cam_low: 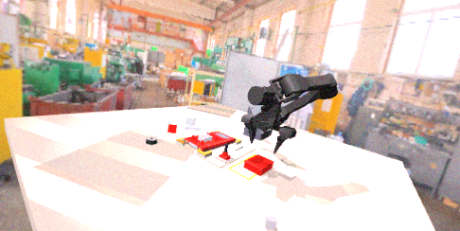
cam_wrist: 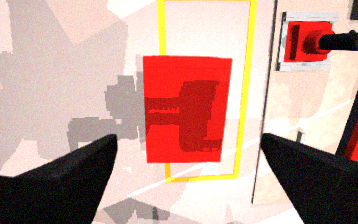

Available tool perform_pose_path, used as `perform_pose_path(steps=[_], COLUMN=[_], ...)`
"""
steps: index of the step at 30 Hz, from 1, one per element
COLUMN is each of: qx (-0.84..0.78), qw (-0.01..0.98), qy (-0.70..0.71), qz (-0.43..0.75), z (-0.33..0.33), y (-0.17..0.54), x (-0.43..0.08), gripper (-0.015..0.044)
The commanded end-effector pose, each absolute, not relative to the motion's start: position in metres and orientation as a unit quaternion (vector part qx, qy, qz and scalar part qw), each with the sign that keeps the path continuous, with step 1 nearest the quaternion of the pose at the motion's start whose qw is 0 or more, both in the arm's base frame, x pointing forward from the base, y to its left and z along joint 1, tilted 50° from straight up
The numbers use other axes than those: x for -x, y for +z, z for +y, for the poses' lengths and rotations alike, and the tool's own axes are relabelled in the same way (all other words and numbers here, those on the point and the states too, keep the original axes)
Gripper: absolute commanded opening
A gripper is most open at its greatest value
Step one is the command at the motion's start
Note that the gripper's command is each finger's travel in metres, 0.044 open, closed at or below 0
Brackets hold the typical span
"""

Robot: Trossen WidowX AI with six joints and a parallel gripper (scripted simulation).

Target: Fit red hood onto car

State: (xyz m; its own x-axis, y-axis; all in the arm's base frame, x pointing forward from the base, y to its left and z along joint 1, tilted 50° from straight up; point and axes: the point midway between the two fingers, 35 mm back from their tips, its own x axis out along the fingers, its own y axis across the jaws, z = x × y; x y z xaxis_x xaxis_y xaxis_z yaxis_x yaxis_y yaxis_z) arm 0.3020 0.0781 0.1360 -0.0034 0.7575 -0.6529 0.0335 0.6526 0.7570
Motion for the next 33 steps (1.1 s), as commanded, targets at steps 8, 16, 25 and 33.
perform_pose_path(steps=[8,16,25,33], qx=[-0.307,-0.307,-0.308,-0.308], qw=[0.633,0.633,0.633,0.633], qy=[0.284,0.284,0.284,0.285], qz=[0.651,0.651,0.651,0.651], z=[0.087,0.092,0.099,0.104], y=[0.127,0.123,0.117,0.113], x=[-0.3,-0.301,-0.3,-0.3], gripper=[0.044,0.044,0.044,0.044])
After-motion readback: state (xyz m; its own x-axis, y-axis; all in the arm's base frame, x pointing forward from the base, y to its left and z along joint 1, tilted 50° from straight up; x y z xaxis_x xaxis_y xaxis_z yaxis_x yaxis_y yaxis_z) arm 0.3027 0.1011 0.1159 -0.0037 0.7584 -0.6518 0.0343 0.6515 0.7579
